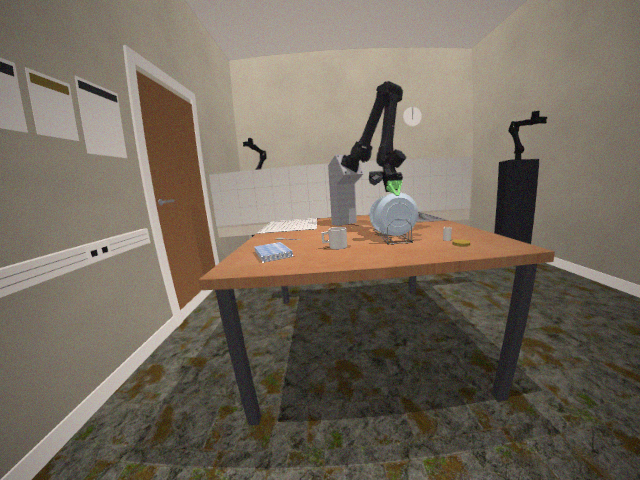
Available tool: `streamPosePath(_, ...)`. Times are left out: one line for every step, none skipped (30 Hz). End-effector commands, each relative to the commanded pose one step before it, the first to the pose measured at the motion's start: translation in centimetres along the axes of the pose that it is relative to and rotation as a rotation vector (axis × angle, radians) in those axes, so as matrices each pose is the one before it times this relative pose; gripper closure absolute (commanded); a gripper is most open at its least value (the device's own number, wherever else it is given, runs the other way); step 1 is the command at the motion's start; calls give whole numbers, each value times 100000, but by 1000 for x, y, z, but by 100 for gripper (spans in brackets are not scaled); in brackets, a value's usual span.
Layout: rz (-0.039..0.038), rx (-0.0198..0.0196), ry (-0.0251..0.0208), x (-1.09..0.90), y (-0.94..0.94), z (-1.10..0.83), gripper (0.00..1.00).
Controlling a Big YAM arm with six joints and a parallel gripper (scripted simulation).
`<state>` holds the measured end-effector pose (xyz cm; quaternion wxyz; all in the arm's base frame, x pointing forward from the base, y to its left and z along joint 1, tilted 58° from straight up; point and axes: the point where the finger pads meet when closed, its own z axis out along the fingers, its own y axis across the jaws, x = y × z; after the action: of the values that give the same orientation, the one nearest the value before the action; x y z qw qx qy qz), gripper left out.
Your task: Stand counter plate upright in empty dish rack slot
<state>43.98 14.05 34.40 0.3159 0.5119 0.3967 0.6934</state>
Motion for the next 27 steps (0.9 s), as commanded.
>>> streamPosePath(570, -6208, 2775, 1287, 2182, 576, 100)
streamPosePath(0, 0, 0, 0, 0, 0, 100)
streamPosePath(0, 0, 0, 0, 0, 0, 100)
streamPosePath(0, 0, 0, 0, 0, 0, 100)
streamPosePath(0, 0, 0, 0, 0, 0, 100)
streamPosePath(0, 0, 0, 0, 0, 0, 100)
streamPosePath(0, 0, 0, 0, 0, 0, 100)
streamPosePath(0, 0, 0, 0, 0, 0, 100)
streamPosePath(0, 0, 0, 0, 0, 0, 100)
streamPosePath(-3, 23, -8, -3, -12, 4, 100)
streamPosePath(-18, 153, -51, -23, -81, 24, 100)
streamPosePath(-47, 384, -128, -57, -204, 60, 100)
streamPosePath(-85, 688, -231, -104, -365, 107, 100)
streamPosePath(-2, 86, 78, 37, -78, 31, 100)
streamPosePath(-16, 26, 45, 21, -63, 40, 100)
streamPosePath(-35, 1, -3, -3, -66, 53, 100)
streamPosePath(0, -3, -11, -7, -77, 64, 100)
streamPosePath(-24, 10, 12, 4, -96, 72, 100)
streamPosePath(-19, 26, 41, 18, -115, 79, 100)
streamPosePath(-31, 10, 12, 3, -117, 87, 100)
streamPosePath(-22, -20, -44, -24, -107, 97, 100)
streamPosePath(-38, -29, -62, -33, -107, 101, 100)
streamPosePath(0, 0, 0, 0, 0, 0, 100)
streamPosePath(0, 0, 0, 0, 0, 0, 100)
streamPosePath(-198, -347, -664, -328, 39, 130, 100)
streamPosePath(90, 204, 379, 184, -218, 77, 100)
streamPosePath(81, 218, 406, 197, -221, 72, 100)
